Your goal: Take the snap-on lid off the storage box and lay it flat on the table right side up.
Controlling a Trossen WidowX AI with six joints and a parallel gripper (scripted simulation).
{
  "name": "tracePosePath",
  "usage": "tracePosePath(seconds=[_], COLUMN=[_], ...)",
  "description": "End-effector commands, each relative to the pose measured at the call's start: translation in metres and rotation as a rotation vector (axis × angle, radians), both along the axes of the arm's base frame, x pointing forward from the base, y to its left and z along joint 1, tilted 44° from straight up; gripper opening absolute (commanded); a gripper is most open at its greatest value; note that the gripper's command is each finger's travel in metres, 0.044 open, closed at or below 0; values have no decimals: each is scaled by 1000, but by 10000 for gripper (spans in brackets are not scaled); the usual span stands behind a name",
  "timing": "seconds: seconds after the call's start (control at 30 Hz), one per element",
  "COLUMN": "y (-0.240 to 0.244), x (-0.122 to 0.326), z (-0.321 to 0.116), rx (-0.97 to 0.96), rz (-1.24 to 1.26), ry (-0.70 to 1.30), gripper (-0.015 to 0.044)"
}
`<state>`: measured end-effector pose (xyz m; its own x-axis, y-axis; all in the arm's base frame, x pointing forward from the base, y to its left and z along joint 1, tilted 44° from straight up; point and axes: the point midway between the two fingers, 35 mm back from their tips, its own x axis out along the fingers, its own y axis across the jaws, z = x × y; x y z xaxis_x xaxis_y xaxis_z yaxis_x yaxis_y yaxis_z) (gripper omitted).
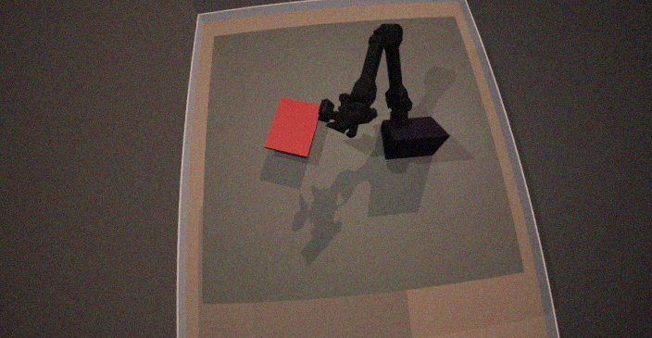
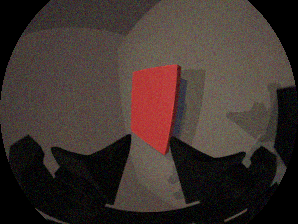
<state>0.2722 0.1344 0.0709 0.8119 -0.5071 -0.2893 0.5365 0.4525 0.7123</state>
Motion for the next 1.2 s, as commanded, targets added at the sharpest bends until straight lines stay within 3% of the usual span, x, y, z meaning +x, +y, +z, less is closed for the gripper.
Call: tracePosePath(seconds=[0.0,0.27,1.17], y=[-6,-44,-54], x=[0,6,25], z=[-7,-46,-57], rx=[-14,-16,-6], rz=[-6,-5,-12], ry=[6,4,17], gripper=[235,235,235])
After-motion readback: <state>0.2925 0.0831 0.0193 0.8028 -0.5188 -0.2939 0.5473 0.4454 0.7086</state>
